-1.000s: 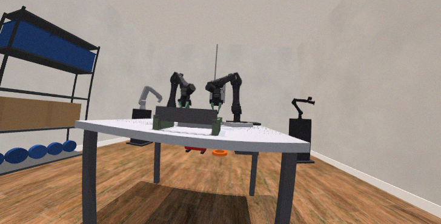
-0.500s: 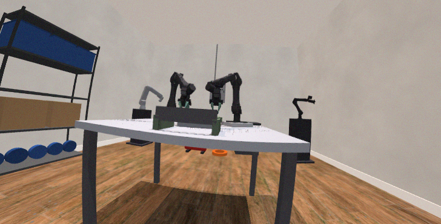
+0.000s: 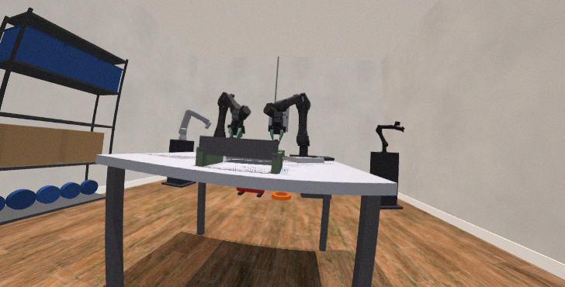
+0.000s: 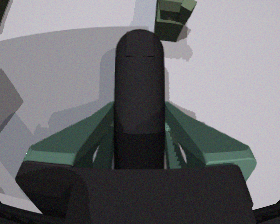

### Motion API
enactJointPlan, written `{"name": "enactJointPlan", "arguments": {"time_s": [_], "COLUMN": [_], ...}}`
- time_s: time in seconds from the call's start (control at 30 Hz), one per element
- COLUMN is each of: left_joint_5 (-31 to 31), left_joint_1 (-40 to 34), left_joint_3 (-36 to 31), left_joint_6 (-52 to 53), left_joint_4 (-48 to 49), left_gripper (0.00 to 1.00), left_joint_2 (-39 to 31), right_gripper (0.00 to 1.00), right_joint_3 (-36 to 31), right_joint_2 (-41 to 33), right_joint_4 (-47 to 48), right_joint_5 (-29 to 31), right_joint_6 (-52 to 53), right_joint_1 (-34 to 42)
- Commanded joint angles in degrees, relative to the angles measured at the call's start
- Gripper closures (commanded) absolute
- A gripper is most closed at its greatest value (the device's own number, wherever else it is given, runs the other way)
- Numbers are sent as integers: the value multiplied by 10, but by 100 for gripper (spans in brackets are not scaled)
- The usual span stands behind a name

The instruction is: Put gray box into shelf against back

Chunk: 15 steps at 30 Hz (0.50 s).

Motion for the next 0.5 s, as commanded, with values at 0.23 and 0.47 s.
{"name": "enactJointPlan", "arguments": {"time_s": [0.23,0.47], "left_joint_5": [-28,-29], "left_joint_1": [2,3], "left_joint_3": [27,38], "left_joint_6": [15,15], "left_joint_4": [23,6], "left_gripper": [86,86], "left_joint_2": [-47,-46], "right_gripper": [86,86], "right_joint_3": [27,36], "right_joint_2": [-45,-49], "right_joint_4": [24,8], "right_joint_5": [46,47], "right_joint_6": [-19,-20], "right_joint_1": [-7,-7]}}
